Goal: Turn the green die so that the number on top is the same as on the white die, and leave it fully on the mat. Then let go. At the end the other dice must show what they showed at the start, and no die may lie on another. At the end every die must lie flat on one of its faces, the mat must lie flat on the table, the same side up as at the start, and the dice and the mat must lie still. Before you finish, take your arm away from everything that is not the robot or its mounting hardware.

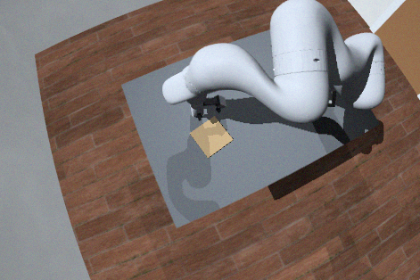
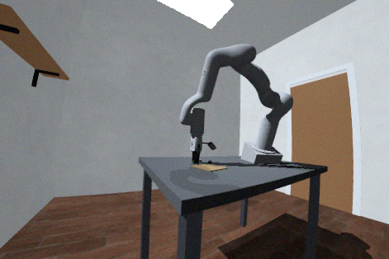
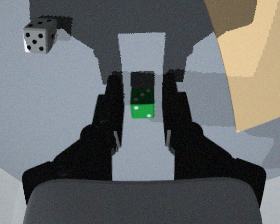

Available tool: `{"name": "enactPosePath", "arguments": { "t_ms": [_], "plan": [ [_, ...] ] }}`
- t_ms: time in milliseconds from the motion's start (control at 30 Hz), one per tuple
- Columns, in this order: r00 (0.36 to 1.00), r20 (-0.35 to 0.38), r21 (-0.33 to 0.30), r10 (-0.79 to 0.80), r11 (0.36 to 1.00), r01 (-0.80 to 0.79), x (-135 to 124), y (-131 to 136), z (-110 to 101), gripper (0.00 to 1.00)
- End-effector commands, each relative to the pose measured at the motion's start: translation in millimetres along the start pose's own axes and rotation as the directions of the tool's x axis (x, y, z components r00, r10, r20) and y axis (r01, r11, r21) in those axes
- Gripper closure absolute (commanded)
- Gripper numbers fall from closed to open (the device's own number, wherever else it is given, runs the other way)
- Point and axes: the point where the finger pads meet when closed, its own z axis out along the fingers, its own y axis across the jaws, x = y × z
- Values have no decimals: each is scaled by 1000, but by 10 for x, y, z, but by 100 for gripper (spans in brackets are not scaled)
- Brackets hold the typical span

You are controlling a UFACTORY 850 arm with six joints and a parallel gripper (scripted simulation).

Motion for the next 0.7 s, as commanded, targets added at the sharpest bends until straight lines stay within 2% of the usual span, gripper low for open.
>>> {"name": "enactPosePath", "arguments": {
  "t_ms": [0, 500, 533, 667],
  "plan": [
    [1000, 2, 0, 0, 1000, 0, -9, -1, -7, 69],
    [1000, 2, 0, 0, 1000, 0, -9, -1, -7, 69],
    [1000, 2, 0, 0, 1000, 0, -9, -1, -7, 89],
    [1000, 2, 0, 0, 1000, 0, -9, -1, -7, 89]
  ]
}}
